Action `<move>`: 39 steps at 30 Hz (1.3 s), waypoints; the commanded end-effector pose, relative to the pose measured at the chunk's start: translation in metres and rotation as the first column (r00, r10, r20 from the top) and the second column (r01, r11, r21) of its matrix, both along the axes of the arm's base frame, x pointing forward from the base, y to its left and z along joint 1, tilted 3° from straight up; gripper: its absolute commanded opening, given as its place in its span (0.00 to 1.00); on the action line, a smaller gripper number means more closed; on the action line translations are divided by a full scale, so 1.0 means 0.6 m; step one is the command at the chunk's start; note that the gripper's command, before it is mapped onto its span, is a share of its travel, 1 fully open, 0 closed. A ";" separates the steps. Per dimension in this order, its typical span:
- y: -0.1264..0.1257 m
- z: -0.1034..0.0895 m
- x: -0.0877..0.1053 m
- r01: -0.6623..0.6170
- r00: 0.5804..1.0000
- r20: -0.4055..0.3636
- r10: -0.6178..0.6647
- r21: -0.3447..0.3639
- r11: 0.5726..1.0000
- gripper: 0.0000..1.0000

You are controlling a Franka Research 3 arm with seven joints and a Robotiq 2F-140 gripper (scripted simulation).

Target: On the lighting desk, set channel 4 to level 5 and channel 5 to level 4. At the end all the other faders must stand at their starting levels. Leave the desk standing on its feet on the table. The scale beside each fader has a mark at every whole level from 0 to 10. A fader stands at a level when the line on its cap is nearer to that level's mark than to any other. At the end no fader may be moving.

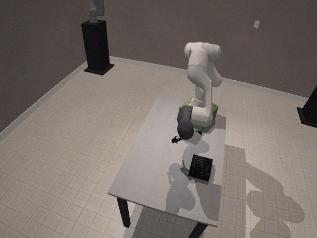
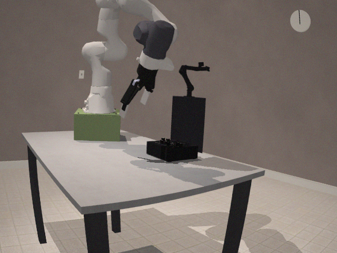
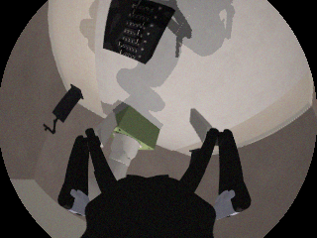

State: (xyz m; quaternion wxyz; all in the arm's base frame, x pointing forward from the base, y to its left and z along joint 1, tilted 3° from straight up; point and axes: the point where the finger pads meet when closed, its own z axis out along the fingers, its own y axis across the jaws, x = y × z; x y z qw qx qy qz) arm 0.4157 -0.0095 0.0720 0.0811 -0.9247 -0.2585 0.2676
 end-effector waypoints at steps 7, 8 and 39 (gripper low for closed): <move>0.032 -0.017 0.046 -0.252 0.957 0.168 0.235 0.086 0.964 1.00; 0.069 -0.019 0.068 -0.388 0.900 0.252 0.357 0.089 0.917 1.00; 0.140 -0.015 0.100 -0.644 0.712 0.406 0.573 0.053 0.763 1.00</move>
